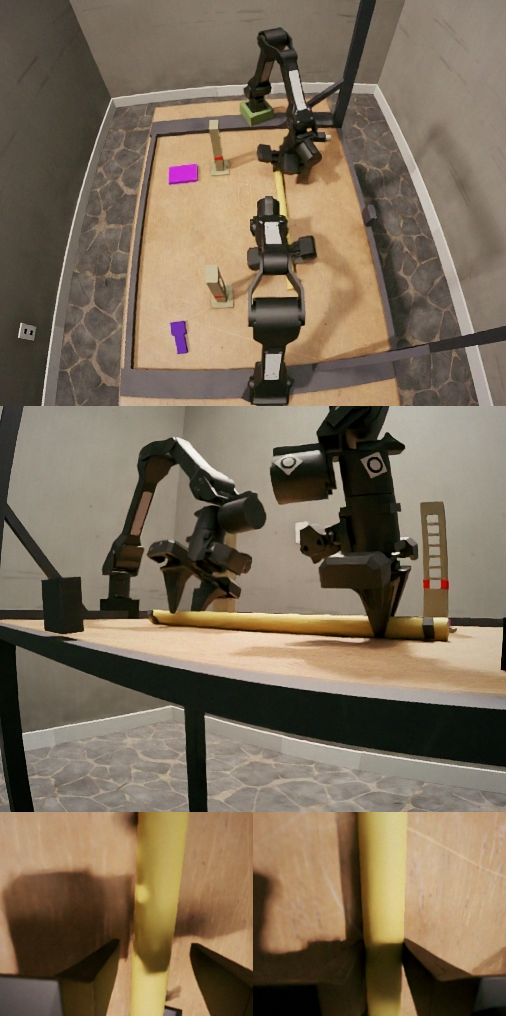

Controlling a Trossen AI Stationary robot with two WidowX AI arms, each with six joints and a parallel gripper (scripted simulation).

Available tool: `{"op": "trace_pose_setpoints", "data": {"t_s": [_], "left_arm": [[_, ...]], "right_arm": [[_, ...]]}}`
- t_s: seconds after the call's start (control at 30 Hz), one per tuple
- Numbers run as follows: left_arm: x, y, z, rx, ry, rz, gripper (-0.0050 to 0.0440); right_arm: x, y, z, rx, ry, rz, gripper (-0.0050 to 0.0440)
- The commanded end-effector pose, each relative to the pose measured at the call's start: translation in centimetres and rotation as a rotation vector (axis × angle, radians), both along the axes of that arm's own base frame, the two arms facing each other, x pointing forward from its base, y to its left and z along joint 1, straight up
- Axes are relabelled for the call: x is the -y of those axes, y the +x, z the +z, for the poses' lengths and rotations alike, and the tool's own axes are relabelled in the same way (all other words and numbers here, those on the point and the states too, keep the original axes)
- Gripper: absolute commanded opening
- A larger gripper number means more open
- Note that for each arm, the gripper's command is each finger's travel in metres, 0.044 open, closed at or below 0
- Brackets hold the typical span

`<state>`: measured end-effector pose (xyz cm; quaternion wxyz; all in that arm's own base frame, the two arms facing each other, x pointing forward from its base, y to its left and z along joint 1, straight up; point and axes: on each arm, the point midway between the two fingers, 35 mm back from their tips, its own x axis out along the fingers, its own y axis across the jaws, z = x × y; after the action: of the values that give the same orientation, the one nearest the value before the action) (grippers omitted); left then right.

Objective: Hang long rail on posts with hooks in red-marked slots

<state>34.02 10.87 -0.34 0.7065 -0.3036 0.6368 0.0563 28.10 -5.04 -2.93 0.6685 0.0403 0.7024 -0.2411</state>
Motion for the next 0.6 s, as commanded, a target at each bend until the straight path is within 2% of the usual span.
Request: {"op": "trace_pose_setpoints", "data": {"t_s": [0.0,0.07,0.13,0.2,0.37,0.53,0.57], "left_arm": [[-0.2,0.3,0.4,0.013,0.004,-0.002,0.0265],[-0.2,0.3,0.4,0.013,0.004,-0.002,0.0265],[-0.5,0.5,1.0,0.023,0.007,-0.003,0.0313],[-0.5,0.5,1.0,0.023,0.007,-0.003,0.0313],[-1.6,-0.1,4.5,0.035,0.016,-0.002,0.0433],[-2.4,-0.6,7.1,0.035,0.017,-0.002,0.0440],[-2.4,-0.6,7.1,0.035,0.017,-0.002,0.0416]], "right_arm": [[0.1,0.5,0.6,0.023,-0.003,0.001,-0.0005],[0.1,0.5,0.6,0.023,-0.003,0.001,-0.0020],[0.1,0.5,0.6,0.023,-0.003,0.001,-0.0035],[0.1,0.5,0.6,0.023,-0.003,0.001,-0.0035],[0.1,0.5,0.6,0.023,-0.003,0.001,-0.0050],[0.1,0.5,0.6,0.023,-0.003,0.001,-0.0050],[0.1,0.5,0.6,0.023,-0.003,0.001,-0.0050]]}}
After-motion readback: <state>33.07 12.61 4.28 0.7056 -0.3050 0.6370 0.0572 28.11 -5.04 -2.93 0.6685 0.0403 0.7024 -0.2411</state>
